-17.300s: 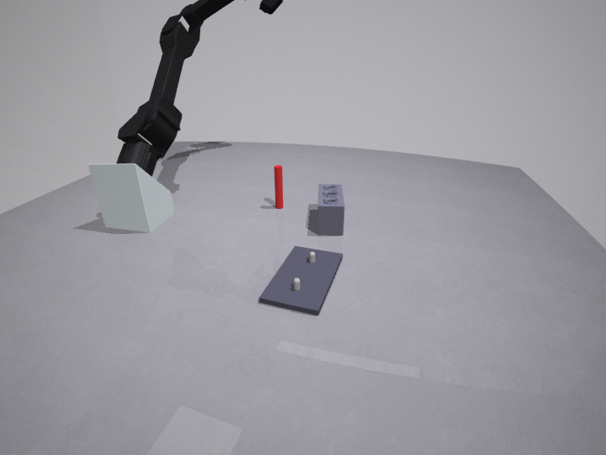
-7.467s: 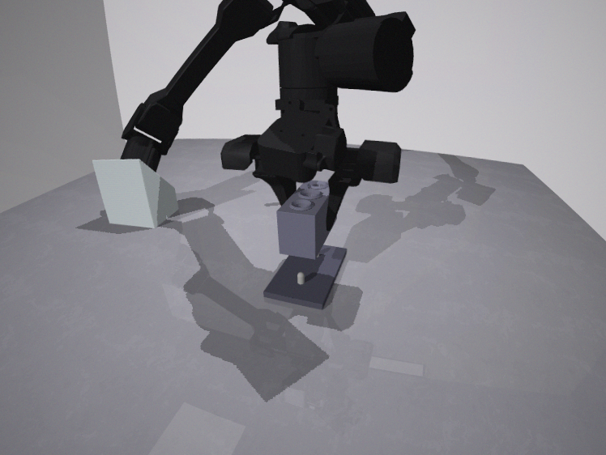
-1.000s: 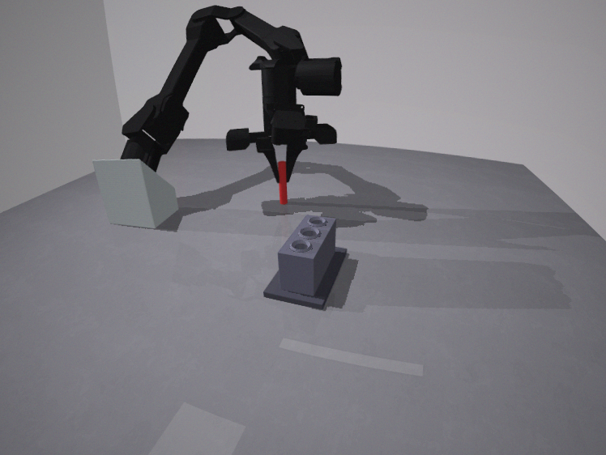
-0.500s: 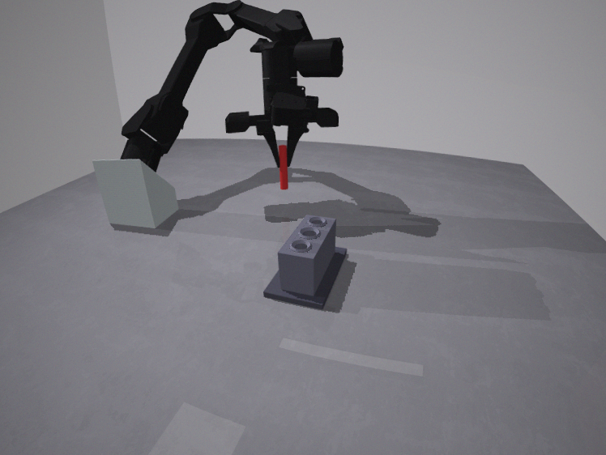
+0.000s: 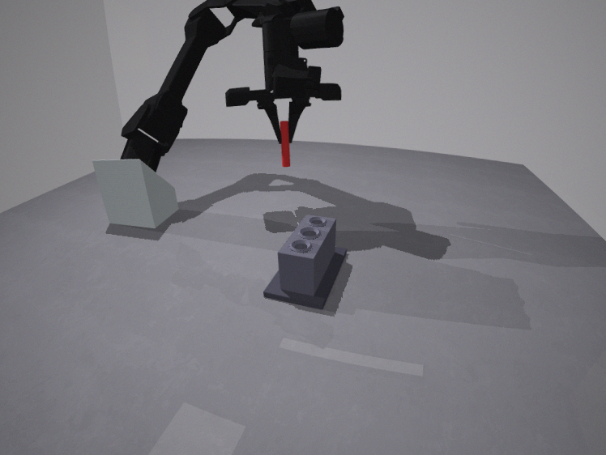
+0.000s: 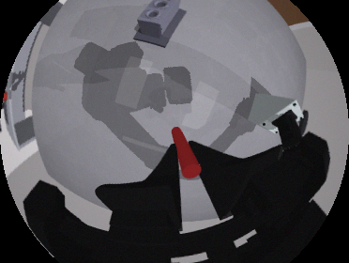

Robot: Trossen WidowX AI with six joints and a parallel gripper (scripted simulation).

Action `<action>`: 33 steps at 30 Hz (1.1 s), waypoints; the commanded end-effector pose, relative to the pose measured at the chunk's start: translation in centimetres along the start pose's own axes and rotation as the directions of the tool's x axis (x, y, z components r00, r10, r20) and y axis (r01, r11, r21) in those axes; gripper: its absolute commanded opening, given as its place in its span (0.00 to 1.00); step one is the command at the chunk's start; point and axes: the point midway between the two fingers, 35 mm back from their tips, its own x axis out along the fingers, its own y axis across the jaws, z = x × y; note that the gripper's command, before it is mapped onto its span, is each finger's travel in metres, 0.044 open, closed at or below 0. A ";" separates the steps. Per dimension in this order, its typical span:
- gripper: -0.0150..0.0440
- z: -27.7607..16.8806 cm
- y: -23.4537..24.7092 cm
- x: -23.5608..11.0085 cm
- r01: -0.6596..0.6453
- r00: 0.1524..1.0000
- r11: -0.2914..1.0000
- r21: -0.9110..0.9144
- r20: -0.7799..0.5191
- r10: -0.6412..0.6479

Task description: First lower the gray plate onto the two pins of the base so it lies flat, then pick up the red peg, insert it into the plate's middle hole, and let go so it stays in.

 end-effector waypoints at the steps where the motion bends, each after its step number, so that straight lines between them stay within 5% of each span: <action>1: 0.25 0.3 0.0 0.2 0.007 1.000 1.000 0.007 -0.004 -0.007; 33: 0.25 9.6 2.1 -0.9 -0.003 1.000 1.000 0.005 0.007 0.003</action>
